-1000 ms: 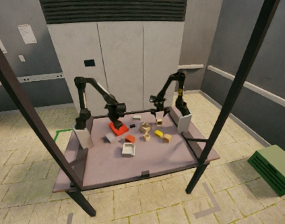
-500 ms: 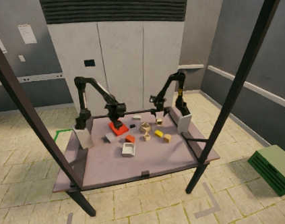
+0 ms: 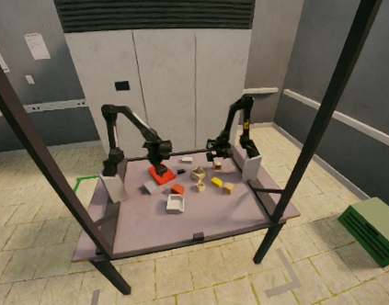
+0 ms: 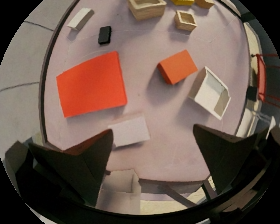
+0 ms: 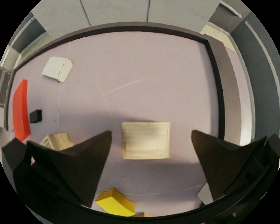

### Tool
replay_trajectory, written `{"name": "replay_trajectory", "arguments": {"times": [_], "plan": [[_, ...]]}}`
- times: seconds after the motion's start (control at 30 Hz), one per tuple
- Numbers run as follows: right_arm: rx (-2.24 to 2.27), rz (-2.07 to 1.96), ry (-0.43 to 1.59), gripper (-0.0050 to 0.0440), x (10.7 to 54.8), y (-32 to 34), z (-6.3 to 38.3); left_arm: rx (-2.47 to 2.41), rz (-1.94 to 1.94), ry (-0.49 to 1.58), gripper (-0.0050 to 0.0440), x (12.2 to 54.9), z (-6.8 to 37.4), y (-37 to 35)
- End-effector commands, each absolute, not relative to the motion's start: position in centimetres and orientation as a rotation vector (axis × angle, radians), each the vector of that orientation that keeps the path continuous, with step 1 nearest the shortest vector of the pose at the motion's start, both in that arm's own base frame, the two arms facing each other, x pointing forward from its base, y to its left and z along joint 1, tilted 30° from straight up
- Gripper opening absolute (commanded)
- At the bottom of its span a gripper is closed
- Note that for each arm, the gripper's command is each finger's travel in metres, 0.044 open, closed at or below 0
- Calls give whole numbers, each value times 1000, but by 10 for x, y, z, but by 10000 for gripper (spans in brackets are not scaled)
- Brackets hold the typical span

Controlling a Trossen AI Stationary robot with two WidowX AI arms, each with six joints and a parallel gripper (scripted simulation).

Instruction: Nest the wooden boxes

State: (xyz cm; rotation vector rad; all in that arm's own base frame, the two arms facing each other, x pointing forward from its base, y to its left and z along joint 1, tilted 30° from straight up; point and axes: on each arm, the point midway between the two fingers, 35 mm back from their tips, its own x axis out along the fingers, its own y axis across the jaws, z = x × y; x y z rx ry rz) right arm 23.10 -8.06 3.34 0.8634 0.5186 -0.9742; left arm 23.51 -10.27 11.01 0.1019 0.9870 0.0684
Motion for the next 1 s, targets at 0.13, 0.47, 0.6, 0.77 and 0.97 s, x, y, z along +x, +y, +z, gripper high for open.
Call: {"name": "replay_trajectory", "arguments": {"times": [0.13, 0.47, 0.6, 0.77, 0.97], "plan": [[746, -1043, 246, 400, 228, -76, 42, 87, 65, 975, 400, 236, 115, -104], [748, -1040, 238, 400, 234, -76, 40, 87, 65, 975, 400, 236, 115, -104], [747, -1041, 239, 400, 242, -77, 32, 87, 65, 975, 400, 236, 115, -104], [747, -1041, 243, 400, 249, -78, 19, 87, 65, 975, 400, 236, 115, -104], [746, -1041, 244, 400, 255, -80, 8, 87, 65, 975, 400, 236, 115, -104]]}}
